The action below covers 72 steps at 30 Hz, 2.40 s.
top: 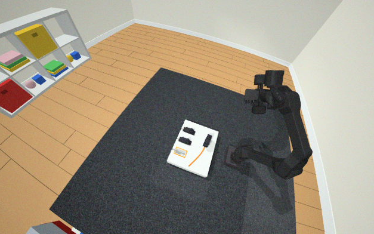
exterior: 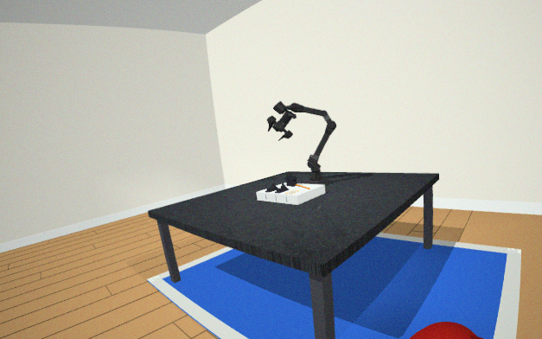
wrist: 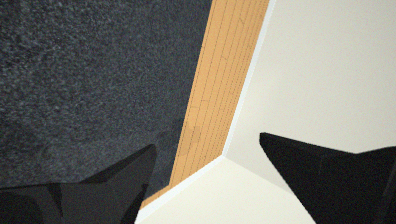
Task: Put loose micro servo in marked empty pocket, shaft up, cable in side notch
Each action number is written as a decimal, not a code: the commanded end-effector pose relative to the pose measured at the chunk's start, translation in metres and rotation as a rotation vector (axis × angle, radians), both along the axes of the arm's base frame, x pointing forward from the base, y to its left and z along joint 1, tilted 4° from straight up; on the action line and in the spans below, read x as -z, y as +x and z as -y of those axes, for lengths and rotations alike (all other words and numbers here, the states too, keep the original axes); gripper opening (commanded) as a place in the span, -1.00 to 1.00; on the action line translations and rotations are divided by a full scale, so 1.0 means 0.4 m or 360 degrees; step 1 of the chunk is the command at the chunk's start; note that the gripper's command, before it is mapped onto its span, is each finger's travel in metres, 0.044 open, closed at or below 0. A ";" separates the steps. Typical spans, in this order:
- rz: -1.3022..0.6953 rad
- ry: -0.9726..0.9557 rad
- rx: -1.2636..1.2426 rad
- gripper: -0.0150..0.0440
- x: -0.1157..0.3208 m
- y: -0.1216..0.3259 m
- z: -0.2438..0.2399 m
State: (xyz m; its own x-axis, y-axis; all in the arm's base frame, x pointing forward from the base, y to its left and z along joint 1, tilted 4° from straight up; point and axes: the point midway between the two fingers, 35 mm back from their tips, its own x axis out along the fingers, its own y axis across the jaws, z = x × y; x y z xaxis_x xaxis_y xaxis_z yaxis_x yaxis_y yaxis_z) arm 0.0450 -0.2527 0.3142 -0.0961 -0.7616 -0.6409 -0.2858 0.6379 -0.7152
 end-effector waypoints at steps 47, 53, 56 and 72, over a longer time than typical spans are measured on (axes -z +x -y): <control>-0.0617 0.1404 -0.1608 1.00 0.477 0.415 -0.524; -0.0617 0.1405 -0.1608 1.00 0.532 0.413 -0.526; -0.0617 0.1405 -0.1608 1.00 0.534 0.413 -0.527; -0.0617 0.1405 -0.1608 1.00 0.584 0.412 -0.528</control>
State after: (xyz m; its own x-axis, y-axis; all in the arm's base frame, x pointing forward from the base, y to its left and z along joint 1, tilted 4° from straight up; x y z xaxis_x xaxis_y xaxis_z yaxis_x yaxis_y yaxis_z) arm 0.2103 -0.0424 0.0867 -0.0296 0.0241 -0.9993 -0.9729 0.2288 0.0343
